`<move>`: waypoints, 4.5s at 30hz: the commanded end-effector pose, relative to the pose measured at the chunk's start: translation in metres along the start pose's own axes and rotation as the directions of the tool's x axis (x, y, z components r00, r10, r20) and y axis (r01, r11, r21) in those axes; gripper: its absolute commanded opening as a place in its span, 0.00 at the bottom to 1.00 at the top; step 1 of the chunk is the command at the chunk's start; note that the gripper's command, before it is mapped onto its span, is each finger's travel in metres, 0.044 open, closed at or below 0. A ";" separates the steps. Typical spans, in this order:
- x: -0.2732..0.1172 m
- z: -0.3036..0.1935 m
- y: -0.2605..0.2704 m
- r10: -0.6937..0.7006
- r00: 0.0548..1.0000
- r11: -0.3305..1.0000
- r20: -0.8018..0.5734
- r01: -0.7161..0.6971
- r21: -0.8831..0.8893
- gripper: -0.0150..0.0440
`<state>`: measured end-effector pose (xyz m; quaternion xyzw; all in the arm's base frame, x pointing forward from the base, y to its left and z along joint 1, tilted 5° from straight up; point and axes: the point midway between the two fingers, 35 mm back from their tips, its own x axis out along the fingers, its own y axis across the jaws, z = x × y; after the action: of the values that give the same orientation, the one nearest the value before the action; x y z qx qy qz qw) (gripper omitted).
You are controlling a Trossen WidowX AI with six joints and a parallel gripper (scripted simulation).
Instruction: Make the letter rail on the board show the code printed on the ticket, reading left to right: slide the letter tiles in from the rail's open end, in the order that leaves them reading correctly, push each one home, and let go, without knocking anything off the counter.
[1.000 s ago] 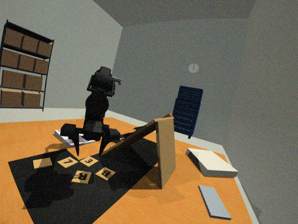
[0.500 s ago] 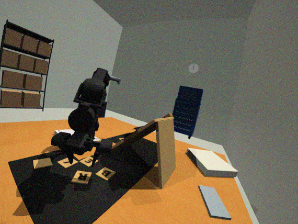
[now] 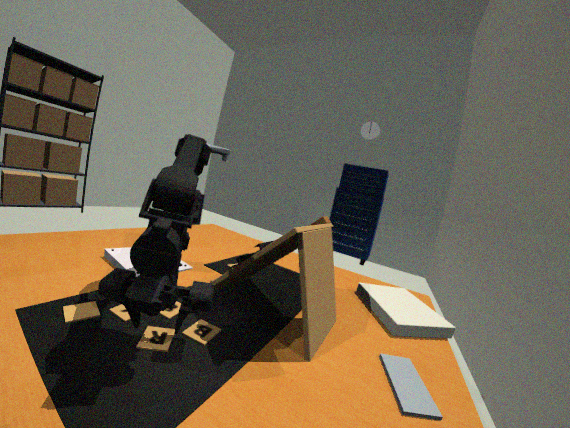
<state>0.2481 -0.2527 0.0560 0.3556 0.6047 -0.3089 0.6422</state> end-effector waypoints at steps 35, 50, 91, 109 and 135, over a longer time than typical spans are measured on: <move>0.020 -0.001 0.001 0.005 1.000 1.000 -0.002 -0.005 0.004 0.76; 0.017 -0.001 0.000 0.005 1.000 1.000 -0.002 -0.005 0.004 0.46; -0.006 -0.002 -0.004 0.005 1.000 1.000 -0.002 -0.005 0.004 0.25; -0.032 0.003 0.012 0.118 0.986 0.984 0.122 -0.099 -0.146 0.25; -0.128 -0.004 0.064 0.491 0.751 0.718 0.442 -0.062 -0.693 0.25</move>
<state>0.2866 -0.2253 0.1740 0.1320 0.4042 -0.0997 0.8996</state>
